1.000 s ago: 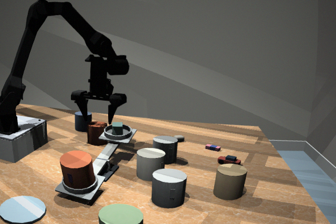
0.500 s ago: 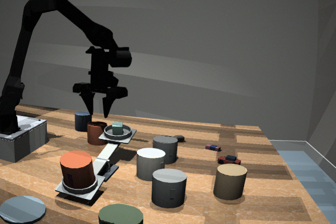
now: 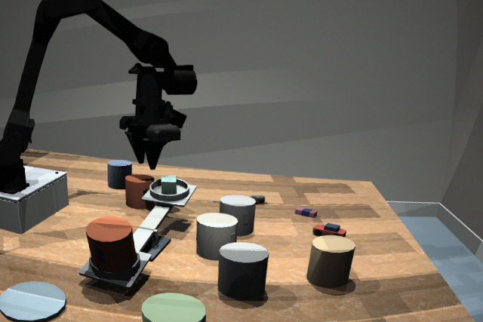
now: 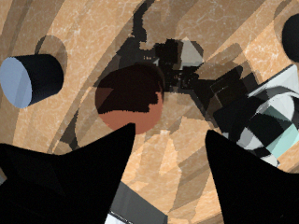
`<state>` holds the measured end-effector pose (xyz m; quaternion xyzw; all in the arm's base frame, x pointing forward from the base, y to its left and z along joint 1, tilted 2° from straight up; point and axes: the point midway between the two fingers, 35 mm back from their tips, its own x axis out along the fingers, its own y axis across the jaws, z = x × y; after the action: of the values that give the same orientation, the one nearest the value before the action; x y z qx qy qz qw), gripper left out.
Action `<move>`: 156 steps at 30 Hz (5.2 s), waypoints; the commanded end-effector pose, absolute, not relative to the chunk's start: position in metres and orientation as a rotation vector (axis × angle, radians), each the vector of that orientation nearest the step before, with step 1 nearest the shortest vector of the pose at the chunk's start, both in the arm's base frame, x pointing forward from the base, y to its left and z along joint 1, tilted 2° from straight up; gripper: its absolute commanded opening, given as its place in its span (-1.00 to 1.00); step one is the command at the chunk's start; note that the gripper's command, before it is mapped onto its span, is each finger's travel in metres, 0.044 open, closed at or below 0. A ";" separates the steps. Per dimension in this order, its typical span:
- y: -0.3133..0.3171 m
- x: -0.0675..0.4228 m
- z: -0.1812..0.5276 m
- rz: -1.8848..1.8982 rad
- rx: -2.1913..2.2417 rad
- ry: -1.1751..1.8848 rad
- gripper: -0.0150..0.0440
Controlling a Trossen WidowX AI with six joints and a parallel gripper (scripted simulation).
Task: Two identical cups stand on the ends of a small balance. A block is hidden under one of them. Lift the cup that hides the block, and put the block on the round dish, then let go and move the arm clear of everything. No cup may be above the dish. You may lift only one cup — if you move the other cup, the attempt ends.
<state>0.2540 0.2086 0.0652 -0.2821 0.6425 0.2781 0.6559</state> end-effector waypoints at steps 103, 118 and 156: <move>0.138 0.327 0.047 -1.018 1.024 1.277 0.03; 0.139 0.329 0.071 -1.018 1.024 1.277 -0.49; 0.024 0.350 0.118 -1.016 1.020 1.267 -0.49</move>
<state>0.3492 0.0451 0.1221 0.4370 0.5414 -0.4339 0.5724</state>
